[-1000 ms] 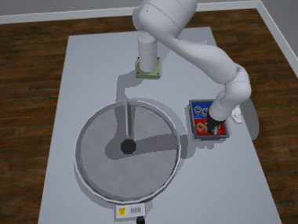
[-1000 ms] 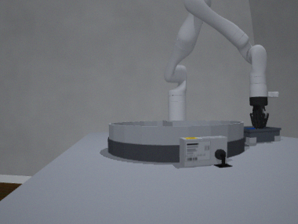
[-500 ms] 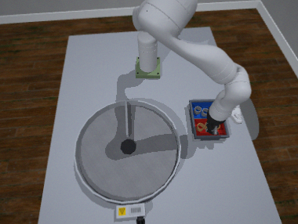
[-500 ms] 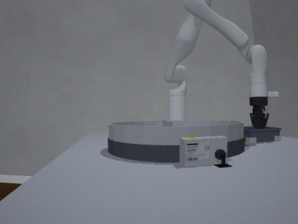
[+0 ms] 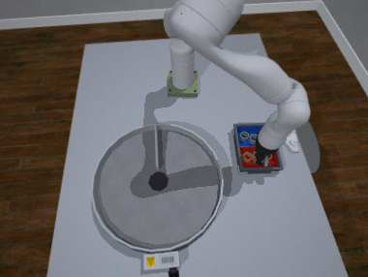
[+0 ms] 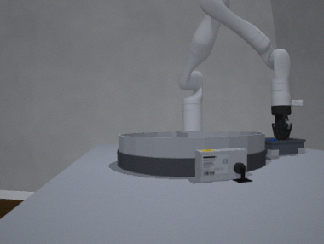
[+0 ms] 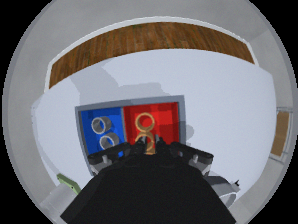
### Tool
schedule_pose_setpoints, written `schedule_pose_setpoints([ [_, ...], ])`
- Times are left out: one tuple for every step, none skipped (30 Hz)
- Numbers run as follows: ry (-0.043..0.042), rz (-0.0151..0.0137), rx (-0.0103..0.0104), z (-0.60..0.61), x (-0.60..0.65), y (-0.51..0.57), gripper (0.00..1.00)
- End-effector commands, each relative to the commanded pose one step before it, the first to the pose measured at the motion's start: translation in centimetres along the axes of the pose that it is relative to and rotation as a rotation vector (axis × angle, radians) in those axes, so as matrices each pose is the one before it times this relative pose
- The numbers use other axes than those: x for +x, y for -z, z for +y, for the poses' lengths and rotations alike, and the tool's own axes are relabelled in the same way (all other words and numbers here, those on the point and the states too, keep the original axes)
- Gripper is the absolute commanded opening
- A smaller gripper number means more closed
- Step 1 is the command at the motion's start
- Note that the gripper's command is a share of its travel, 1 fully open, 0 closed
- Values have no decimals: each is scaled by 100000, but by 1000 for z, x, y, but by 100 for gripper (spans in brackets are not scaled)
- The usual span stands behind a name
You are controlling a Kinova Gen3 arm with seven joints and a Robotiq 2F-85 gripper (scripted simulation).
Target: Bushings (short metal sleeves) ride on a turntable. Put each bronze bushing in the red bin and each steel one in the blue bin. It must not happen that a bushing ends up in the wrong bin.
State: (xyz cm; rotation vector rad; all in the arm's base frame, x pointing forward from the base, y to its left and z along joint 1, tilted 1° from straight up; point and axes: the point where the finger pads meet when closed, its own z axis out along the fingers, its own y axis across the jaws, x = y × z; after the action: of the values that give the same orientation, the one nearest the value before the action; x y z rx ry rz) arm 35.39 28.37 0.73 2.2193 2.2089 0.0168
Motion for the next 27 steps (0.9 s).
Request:
schedule_pose_setpoints([
  [4, 92, -152, 43, 37, 72, 16],
  [0, 0, 0, 0, 0, 0, 16],
  [0, 0, 0, 0, 0, 0, 16],
  [0, 0, 0, 0, 0, 0, 16],
  [0, 0, 0, 0, 0, 0, 16],
  [0, 0, 0, 0, 0, 0, 16],
  [0, 0, 0, 0, 0, 0, 16],
  [0, 0, 2, 14, 17, 98, 16],
  [0, -1, 2, 14, 17, 98, 16],
  [0, -1, 2, 14, 17, 98, 16],
  [0, -1, 2, 14, 17, 98, 16],
  [0, 0, 0, 0, 0, 0, 16],
  [0, 0, 0, 0, 0, 0, 16],
  [0, -1, 2, 14, 17, 98, 16],
  [0, 0, 0, 0, 0, 0, 16],
  [0, 0, 0, 0, 0, 0, 16],
  [0, 0, 0, 0, 0, 0, 16],
  [0, 0, 0, 0, 0, 0, 16],
  [0, 0, 0, 0, 0, 0, 16],
  [0, 0, 0, 0, 0, 0, 16],
  [24, -5, 32, -19, 4, 47, 16],
  [-3, 1, -4, -1, -3, 61, 16],
  [-3, 1, -4, -1, -3, 61, 16],
  [-3, 1, -4, -1, -3, 61, 16],
  [-3, 1, -4, -1, -3, 61, 16],
  [0, 0, 0, 0, 0, 0, 16],
  [0, 0, 0, 0, 0, 0, 16],
])
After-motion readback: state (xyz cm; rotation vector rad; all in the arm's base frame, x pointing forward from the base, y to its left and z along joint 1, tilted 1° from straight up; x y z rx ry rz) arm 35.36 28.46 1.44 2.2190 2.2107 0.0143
